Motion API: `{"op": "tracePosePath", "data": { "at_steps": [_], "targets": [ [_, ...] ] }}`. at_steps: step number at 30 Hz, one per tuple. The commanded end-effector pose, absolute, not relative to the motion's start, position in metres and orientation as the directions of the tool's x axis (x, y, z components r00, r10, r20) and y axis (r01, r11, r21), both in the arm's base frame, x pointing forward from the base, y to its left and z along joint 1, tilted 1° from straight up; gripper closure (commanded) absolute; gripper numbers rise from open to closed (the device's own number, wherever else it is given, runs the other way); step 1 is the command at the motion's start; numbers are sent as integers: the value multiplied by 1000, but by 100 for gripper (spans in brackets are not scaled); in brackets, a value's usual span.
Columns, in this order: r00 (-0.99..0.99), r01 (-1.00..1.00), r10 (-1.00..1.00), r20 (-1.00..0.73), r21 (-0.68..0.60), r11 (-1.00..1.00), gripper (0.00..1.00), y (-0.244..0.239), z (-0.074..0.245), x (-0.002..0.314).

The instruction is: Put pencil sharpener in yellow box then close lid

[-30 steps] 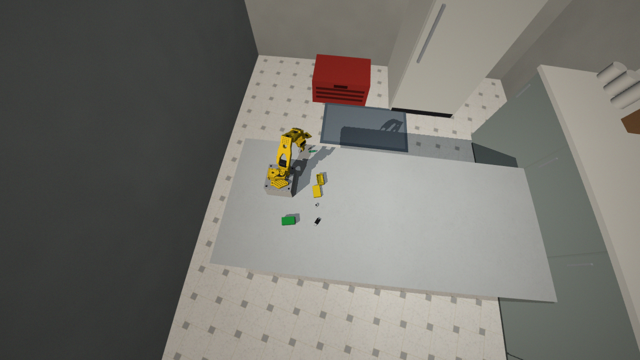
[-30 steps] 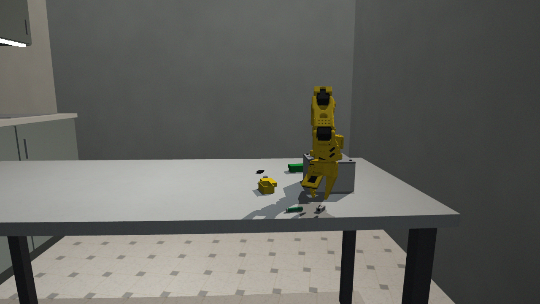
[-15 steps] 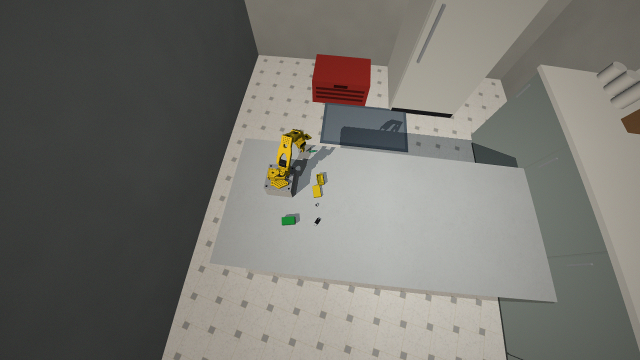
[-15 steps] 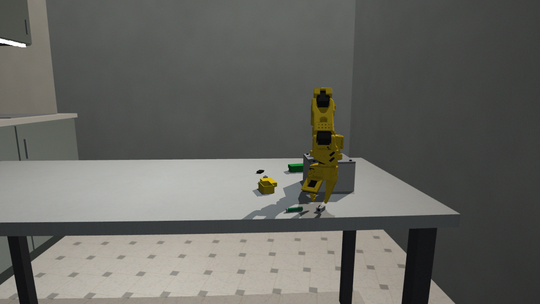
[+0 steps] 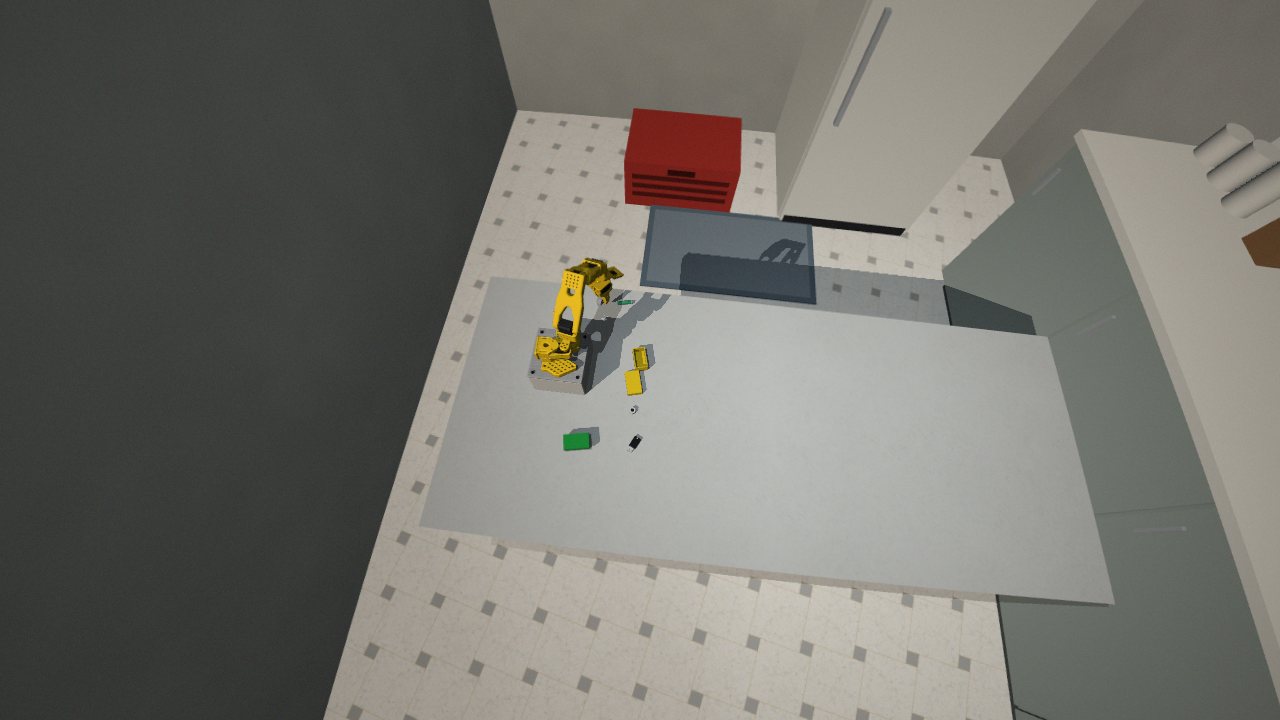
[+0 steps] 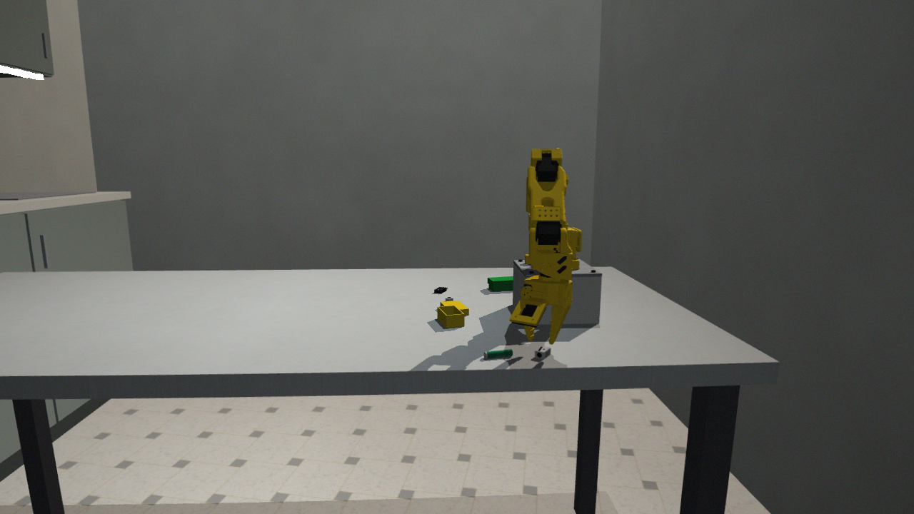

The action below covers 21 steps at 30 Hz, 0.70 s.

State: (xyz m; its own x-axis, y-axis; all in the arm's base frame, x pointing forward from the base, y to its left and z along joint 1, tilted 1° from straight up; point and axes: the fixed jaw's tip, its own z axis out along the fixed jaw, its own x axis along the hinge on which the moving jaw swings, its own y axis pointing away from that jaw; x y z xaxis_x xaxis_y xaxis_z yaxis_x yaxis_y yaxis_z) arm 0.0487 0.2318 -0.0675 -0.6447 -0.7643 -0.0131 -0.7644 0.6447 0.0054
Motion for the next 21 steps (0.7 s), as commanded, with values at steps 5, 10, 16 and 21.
{"op": "tracePosePath", "data": {
  "at_steps": [5, 10, 16, 21],
  "targets": [
    [-645, -765, -765, -3, 2, 645, 82, 233, -65, 48],
    [-645, -765, -765, -3, 2, 645, 82, 234, -61, 48],
    [-645, -765, -765, -3, 2, 645, 82, 235, -58, 48],
    [-645, -765, -765, -3, 2, 645, 82, 235, -58, 48]
  ]
}}
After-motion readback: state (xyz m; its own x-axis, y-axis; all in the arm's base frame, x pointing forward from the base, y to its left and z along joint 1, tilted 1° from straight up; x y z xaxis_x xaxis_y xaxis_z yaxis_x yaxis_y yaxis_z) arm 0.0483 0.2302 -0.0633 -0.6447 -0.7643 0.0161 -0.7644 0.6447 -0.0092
